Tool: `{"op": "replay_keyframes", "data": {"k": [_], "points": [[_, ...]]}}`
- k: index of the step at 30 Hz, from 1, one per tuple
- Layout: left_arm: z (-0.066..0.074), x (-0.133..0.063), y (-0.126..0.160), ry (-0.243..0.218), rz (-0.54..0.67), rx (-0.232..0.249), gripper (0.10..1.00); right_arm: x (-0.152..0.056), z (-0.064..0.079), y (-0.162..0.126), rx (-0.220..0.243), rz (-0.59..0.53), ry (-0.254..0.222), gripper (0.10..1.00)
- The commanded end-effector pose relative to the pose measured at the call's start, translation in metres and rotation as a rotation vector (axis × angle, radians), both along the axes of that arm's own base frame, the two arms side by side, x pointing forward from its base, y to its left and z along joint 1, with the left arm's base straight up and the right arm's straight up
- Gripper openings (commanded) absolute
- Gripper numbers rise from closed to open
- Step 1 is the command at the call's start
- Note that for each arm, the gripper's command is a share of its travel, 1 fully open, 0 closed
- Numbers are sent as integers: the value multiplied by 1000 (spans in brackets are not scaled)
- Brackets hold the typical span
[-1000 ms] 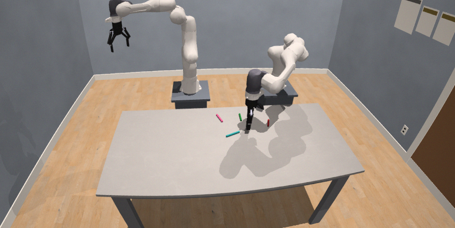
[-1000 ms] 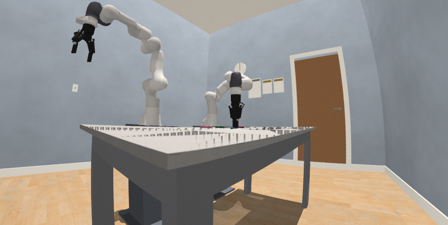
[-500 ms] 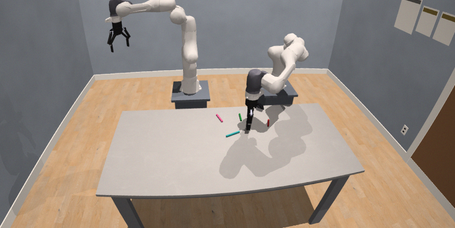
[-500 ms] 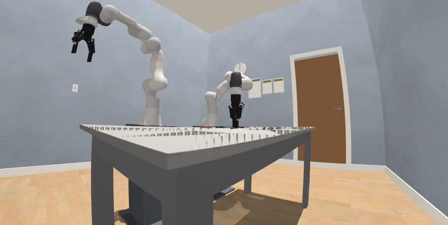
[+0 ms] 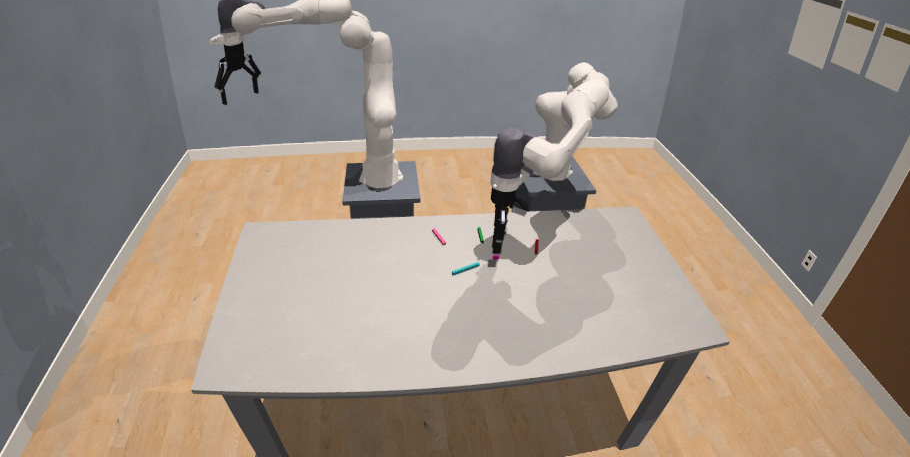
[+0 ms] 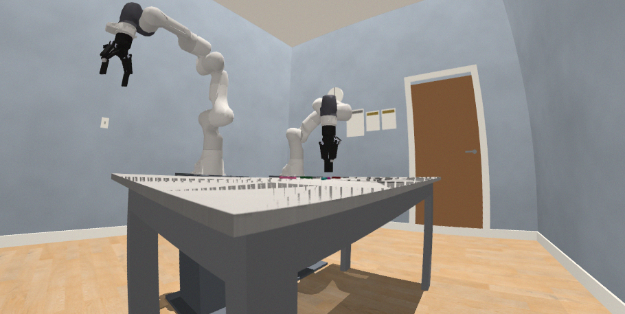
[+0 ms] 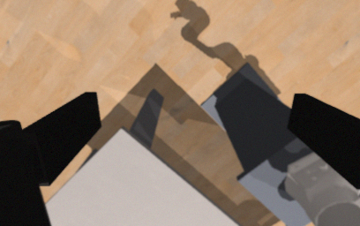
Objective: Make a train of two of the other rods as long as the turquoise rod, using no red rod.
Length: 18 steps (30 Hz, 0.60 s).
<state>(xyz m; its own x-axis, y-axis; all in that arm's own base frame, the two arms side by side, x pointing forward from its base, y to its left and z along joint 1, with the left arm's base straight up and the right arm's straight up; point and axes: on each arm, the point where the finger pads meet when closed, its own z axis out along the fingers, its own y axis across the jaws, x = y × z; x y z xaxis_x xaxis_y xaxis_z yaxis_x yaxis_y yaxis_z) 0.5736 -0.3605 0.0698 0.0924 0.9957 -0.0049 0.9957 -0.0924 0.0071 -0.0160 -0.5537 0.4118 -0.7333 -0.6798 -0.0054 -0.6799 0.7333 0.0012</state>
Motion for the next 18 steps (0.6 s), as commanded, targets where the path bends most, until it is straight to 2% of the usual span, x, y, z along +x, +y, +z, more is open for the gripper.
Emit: {"op": "replay_keyframes", "data": {"k": [1,8,16,17,18], "points": [[20,-1,2,7,-4,6,231,-2,1,0,-5,5,3,1000],[51,-1,2,7,-4,6,231,-2,1,0,-5,5,3,1000],[57,-1,2,7,-4,6,231,-2,1,0,-5,5,3,1000],[57,-1,2,7,-4,6,1000,-2,1,0,-5,5,3,1000],[57,-1,2,7,-4,6,1000,-2,1,0,-5,5,3,1000]]}}
